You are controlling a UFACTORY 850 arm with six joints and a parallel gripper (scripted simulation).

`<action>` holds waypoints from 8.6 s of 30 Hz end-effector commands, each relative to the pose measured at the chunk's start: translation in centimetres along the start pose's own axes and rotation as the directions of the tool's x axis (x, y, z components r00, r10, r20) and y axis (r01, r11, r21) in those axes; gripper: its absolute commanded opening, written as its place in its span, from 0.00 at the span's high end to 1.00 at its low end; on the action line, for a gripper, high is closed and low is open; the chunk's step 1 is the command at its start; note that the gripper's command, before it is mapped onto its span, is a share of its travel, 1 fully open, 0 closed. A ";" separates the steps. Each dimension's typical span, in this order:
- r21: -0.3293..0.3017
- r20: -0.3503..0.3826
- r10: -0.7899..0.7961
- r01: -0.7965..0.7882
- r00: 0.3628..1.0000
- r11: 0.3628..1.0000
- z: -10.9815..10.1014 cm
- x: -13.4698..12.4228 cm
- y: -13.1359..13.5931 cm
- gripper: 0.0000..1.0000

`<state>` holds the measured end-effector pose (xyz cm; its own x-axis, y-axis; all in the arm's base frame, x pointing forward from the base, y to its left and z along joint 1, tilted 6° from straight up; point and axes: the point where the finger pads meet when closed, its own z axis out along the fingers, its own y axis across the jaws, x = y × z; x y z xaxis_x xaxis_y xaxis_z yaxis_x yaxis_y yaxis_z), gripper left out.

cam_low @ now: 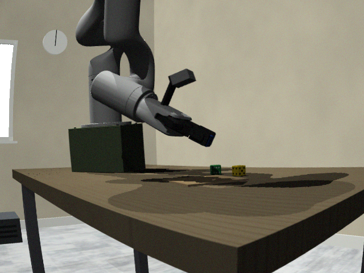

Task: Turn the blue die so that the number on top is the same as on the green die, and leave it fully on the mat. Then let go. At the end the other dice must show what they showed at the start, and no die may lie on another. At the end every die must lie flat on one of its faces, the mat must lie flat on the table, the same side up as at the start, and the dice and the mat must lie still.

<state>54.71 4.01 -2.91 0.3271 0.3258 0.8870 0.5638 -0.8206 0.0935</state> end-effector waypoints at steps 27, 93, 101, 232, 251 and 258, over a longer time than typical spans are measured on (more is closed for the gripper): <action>0.000 -0.001 -0.001 0.001 1.000 1.000 2.8 -5.1 0.0 0.79; 0.000 -0.001 -0.001 0.001 1.000 1.000 3.3 -6.0 0.0 0.79; 0.000 -0.001 -0.001 0.001 1.000 1.000 3.3 -6.0 0.0 0.79; 0.000 -0.001 -0.001 0.001 1.000 1.000 -4.5 -0.8 0.0 0.58; 0.001 0.297 -0.002 0.001 0.955 1.000 -3.6 0.7 0.0 0.58; 0.001 0.440 -0.002 0.001 0.898 1.000 -3.1 1.5 0.1 0.58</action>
<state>52.16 2.59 -0.41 0.5403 0.4502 0.7109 0.5602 -0.8229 0.0954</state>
